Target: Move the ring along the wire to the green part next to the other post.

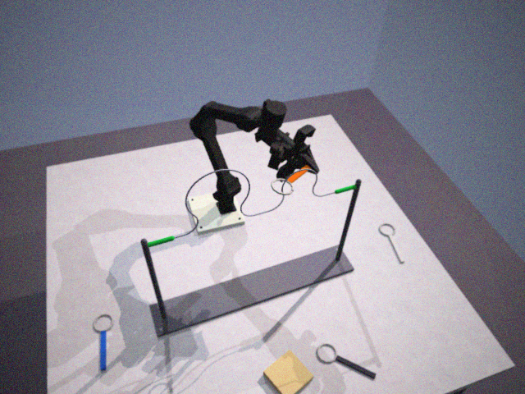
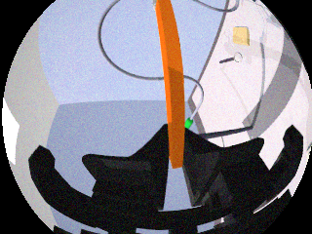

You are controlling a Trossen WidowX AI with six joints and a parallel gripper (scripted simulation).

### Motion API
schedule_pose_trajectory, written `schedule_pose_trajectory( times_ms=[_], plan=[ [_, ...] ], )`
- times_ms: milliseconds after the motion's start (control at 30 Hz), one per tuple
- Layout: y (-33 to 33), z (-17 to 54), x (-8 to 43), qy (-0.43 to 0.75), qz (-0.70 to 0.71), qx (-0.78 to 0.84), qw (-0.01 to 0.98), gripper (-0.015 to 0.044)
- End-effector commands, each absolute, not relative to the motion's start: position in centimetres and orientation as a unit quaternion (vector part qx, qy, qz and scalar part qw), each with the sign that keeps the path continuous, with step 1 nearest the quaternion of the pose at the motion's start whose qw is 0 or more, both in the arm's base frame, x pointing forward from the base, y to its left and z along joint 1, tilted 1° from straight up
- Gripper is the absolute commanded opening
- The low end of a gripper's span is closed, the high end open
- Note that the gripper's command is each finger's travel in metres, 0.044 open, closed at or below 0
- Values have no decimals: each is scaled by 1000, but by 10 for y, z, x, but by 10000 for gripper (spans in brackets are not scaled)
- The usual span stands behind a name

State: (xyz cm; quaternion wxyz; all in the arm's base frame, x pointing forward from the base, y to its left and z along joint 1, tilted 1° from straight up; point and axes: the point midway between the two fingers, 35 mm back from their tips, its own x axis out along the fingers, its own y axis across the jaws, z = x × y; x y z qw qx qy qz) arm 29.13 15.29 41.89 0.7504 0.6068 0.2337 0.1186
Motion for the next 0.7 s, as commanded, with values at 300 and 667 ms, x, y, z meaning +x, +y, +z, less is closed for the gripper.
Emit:
schedule_pose_trajectory(
  times_ms=[300,667],
  plan=[
    [149,404,291,245,90,504,823,-150],
    [142,392,291,252,63,411,874,-150]
  ],
)
